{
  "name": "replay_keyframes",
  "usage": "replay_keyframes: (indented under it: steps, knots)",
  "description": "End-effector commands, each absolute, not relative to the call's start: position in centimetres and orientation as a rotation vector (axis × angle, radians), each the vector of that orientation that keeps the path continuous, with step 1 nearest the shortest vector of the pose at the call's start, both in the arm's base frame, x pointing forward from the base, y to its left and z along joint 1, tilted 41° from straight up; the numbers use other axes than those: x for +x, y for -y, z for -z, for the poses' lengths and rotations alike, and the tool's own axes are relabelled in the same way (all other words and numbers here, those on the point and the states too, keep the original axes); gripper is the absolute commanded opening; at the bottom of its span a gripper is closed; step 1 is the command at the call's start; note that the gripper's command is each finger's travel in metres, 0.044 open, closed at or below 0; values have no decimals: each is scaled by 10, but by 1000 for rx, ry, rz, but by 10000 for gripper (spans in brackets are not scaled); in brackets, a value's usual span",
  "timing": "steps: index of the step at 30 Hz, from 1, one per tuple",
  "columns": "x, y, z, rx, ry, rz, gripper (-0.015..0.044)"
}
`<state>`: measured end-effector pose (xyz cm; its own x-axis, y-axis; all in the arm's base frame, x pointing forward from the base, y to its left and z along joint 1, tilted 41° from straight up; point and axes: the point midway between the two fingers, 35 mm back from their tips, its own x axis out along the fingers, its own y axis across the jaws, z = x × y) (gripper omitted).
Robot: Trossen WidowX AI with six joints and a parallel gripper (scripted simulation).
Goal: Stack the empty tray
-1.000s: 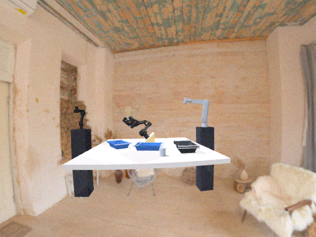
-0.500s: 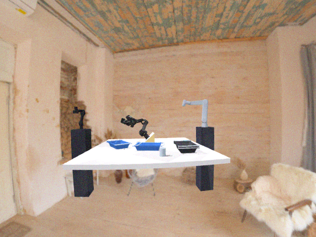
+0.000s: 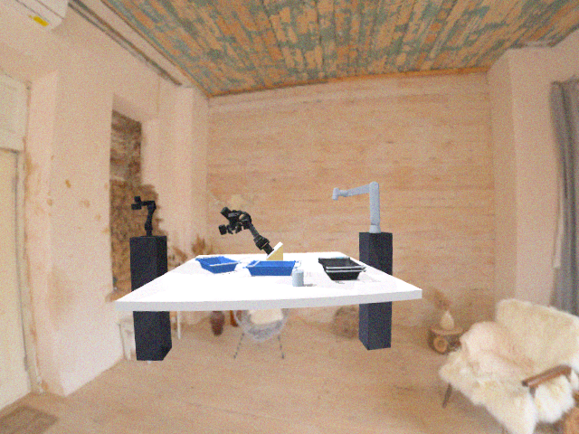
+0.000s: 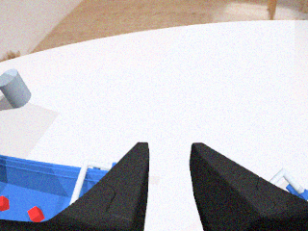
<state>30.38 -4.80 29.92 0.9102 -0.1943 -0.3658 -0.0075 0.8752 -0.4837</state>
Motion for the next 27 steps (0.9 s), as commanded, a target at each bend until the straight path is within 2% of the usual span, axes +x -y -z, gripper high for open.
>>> replay_keyframes:
  steps: [1,13,27]
  knots:
    - [335,32,-277,-392,-570,67,82]
    - [407,-48,-176,-211,-1026,106,82]
    - [425,-139,-36,-271,-1350,438,82]
